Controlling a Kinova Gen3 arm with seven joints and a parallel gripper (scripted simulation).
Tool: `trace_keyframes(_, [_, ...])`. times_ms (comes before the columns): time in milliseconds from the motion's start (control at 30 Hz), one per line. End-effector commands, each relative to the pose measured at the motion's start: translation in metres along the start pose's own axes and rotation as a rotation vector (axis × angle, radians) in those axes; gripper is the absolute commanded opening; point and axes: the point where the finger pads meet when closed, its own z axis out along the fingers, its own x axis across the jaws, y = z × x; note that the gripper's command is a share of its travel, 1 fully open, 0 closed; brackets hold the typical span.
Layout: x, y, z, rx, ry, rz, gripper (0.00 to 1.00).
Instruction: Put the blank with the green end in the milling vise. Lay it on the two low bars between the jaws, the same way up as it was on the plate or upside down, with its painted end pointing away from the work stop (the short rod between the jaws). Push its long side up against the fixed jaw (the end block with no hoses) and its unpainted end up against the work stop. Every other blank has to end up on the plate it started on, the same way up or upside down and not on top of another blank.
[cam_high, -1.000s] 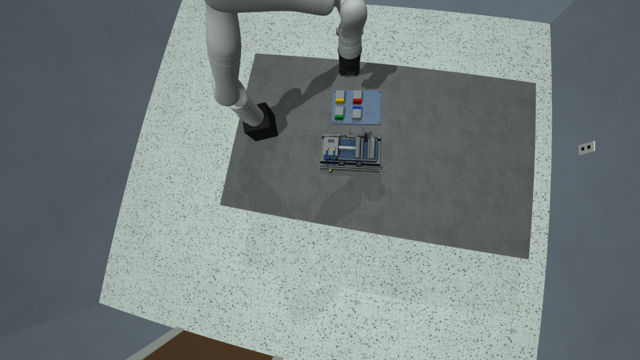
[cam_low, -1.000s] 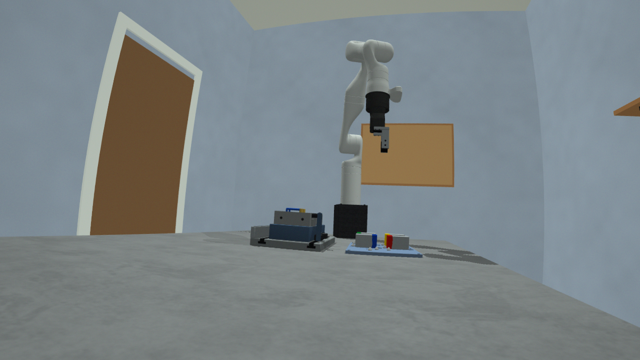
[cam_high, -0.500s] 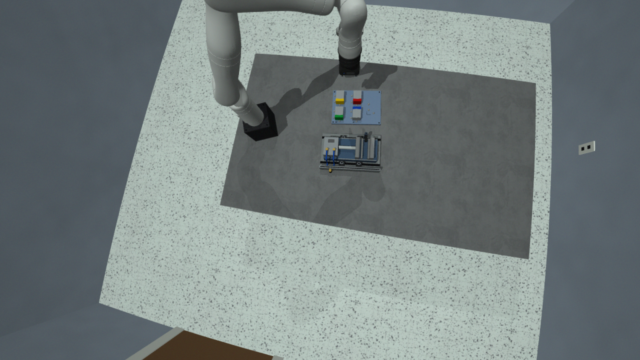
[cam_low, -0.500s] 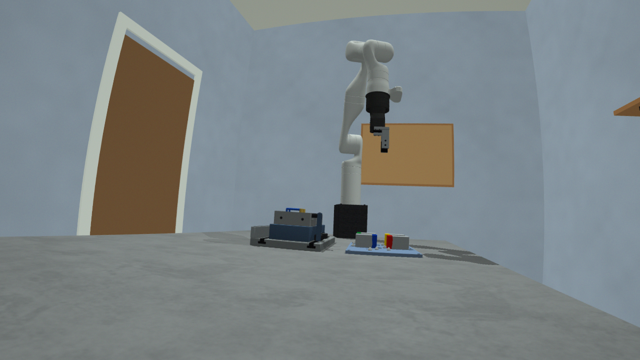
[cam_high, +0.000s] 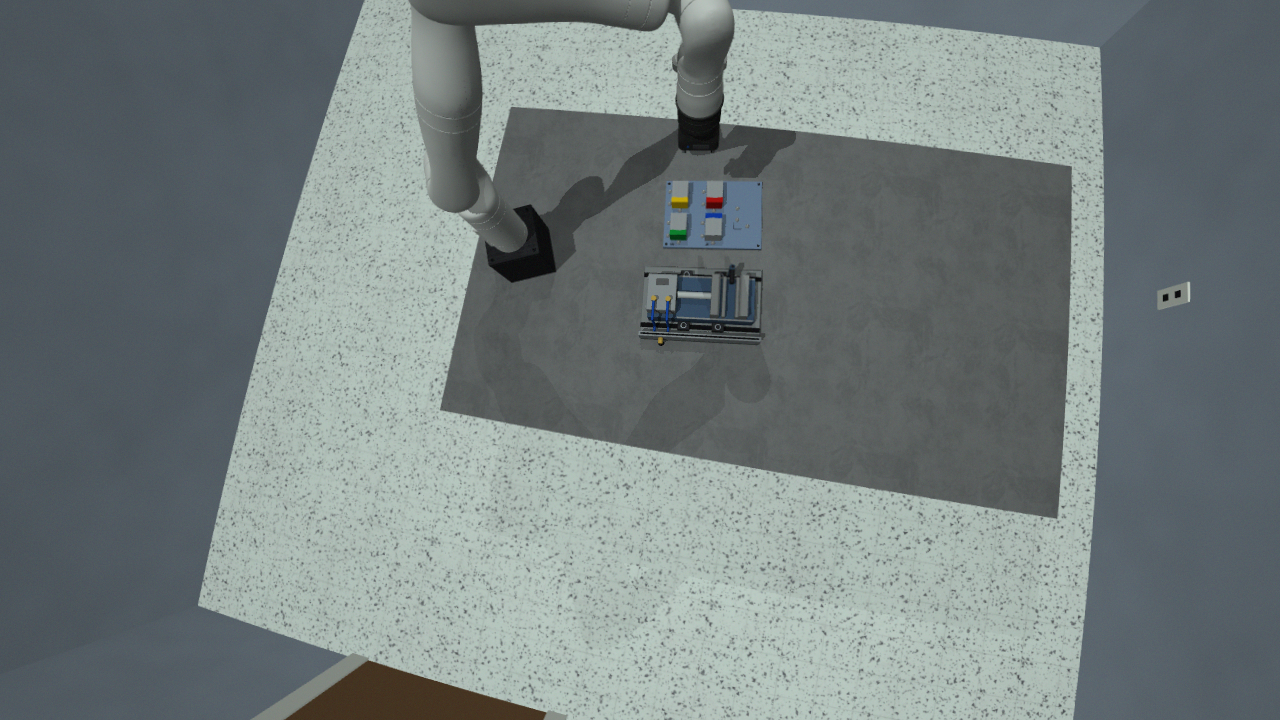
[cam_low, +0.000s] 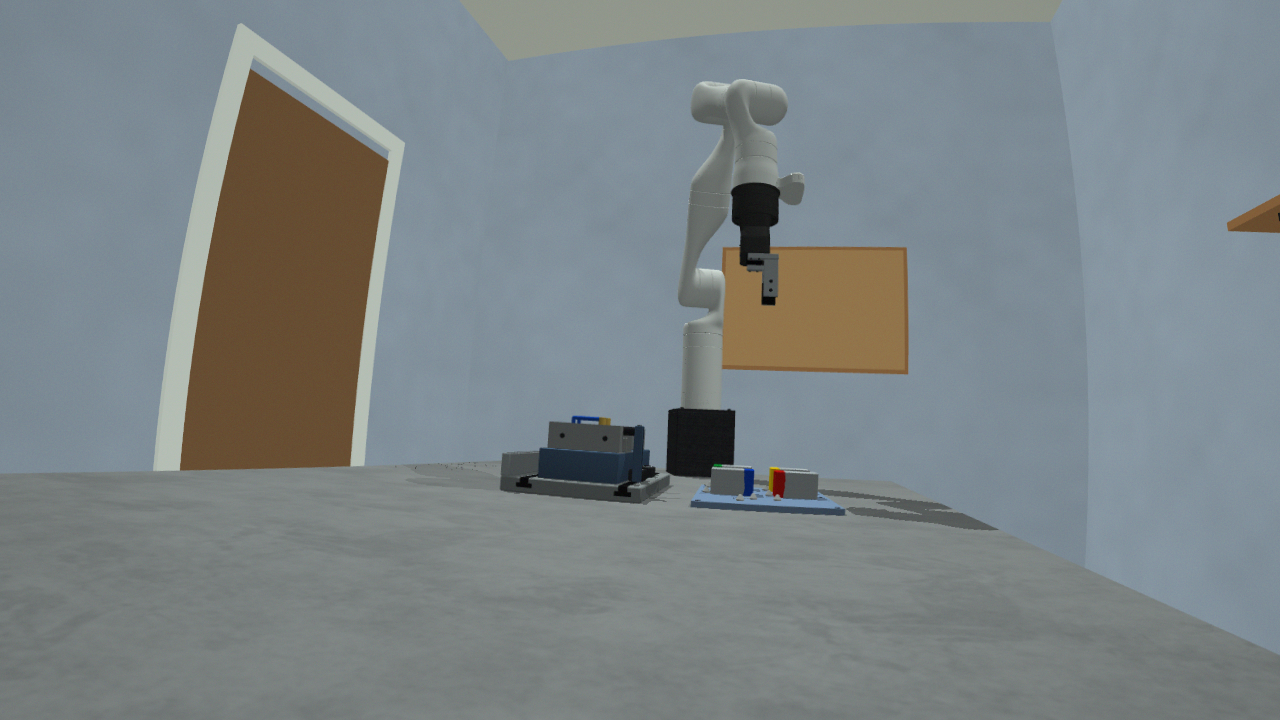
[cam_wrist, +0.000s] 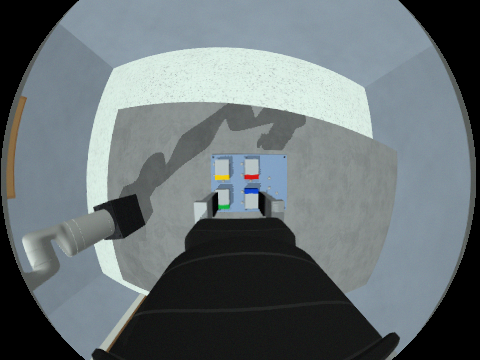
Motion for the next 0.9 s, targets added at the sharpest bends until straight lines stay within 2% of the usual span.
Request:
trace_keyframes(0, [0.000,0.000,-0.001,0.001,0.002,0.000,1.00])
trace_keyframes(733, [0.000,0.000,-0.001,0.001,0.002,0.000,1.00])
trace_keyframes(867, [-0.003,0.003,0.012,0.001,0.002,0.000,1.00])
